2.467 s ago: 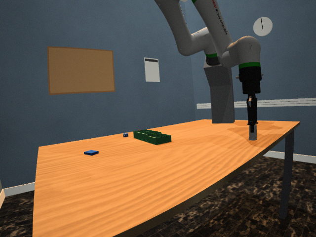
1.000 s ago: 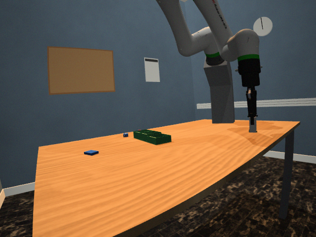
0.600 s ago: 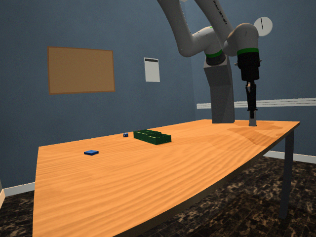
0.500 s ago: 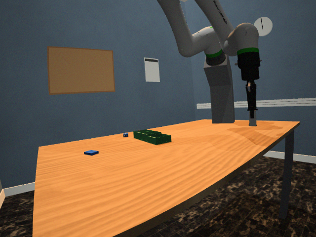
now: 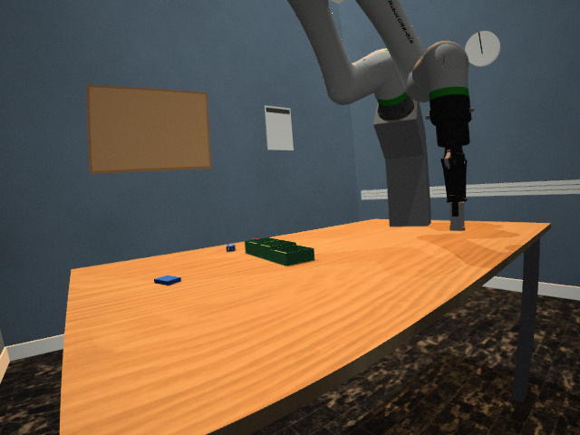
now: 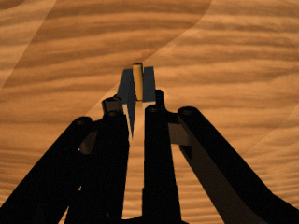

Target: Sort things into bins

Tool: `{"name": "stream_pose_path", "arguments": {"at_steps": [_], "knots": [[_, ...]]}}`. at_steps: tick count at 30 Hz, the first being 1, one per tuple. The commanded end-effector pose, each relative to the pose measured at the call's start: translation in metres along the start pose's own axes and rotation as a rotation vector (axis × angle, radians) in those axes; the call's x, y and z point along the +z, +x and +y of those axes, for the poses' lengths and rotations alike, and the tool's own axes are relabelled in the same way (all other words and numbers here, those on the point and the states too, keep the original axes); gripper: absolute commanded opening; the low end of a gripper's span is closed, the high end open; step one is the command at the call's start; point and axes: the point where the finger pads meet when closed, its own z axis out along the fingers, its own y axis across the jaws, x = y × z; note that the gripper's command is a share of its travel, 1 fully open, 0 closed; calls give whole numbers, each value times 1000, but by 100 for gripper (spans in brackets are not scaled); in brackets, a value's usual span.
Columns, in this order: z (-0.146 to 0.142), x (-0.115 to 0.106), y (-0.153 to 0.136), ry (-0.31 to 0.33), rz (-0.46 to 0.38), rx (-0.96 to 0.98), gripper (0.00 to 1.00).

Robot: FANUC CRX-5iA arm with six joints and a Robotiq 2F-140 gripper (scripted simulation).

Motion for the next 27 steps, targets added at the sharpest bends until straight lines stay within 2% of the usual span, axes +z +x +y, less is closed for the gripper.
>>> {"name": "stream_pose_path", "arguments": {"at_steps": [1, 5, 20, 22, 27], "knots": [[10, 0, -25, -4, 6, 157, 15], [14, 0, -36, -5, 8, 206, 15], [48, 1, -119, -5, 8, 206, 15], [48, 1, -119, -5, 8, 206, 15], [59, 1, -147, -5, 8, 206, 15]]}}
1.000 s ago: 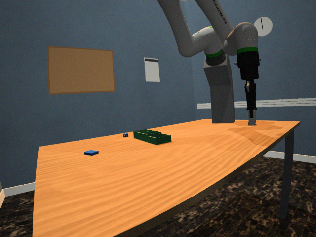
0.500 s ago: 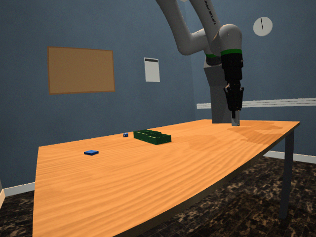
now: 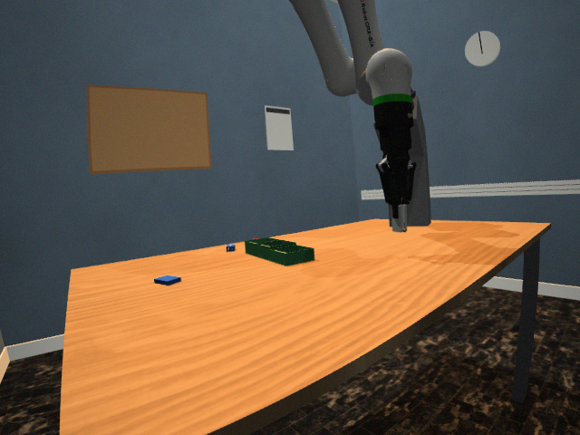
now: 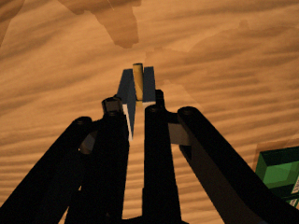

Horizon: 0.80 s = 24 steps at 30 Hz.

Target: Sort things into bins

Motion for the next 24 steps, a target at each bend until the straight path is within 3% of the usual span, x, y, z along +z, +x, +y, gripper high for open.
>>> {"name": "stream_pose_path", "arguments": {"at_steps": [1, 24], "knots": [[15, 1, -21, -19, 37, 0, 15], [85, 3, -126, -19, 37, 0, 15]]}}
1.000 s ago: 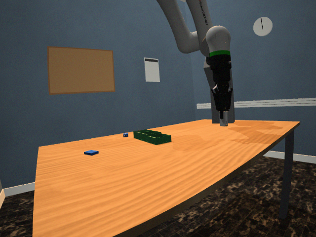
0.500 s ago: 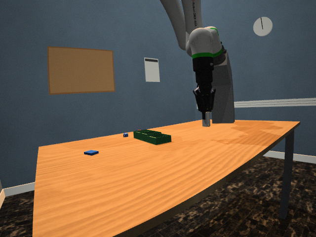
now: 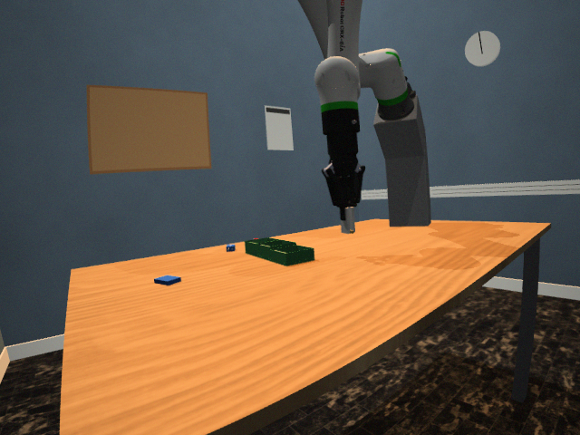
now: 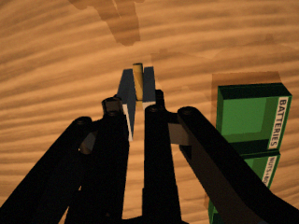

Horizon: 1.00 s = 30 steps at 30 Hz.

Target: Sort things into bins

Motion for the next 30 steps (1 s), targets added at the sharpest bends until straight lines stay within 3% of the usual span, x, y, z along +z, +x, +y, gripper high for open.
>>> {"name": "stream_pose_path", "arguments": {"at_steps": [1, 30], "knots": [[15, 2, -22, -51, 66, -4, 15], [98, 6, -147, -51, 66, -4, 15]]}}
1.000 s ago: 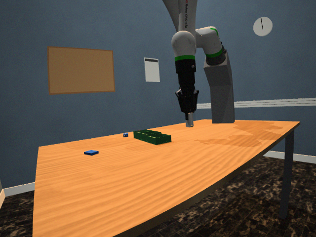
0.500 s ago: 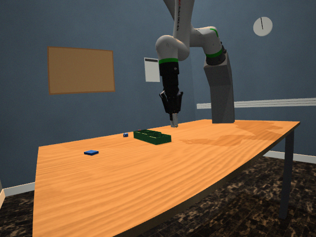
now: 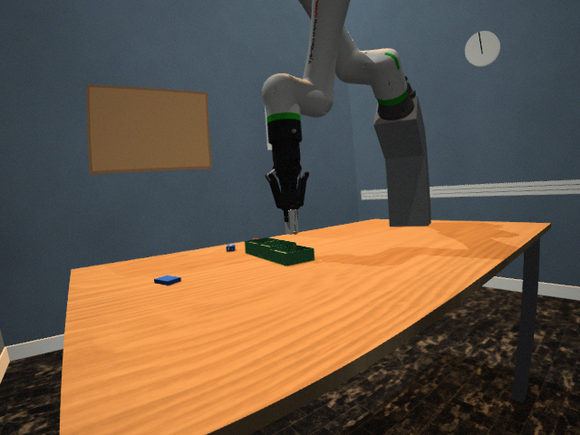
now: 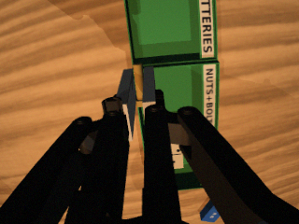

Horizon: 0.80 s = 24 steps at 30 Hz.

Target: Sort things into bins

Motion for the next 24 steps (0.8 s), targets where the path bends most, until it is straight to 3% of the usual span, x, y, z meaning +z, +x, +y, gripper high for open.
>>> {"name": "stream_pose_path", "arguments": {"at_steps": [1, 7, 24], "knots": [[14, 1, -20, -1, 3, -2, 15], [29, 1, -42, -1, 3, -2, 15], [27, 7, -39, -1, 3, -2, 15]]}}
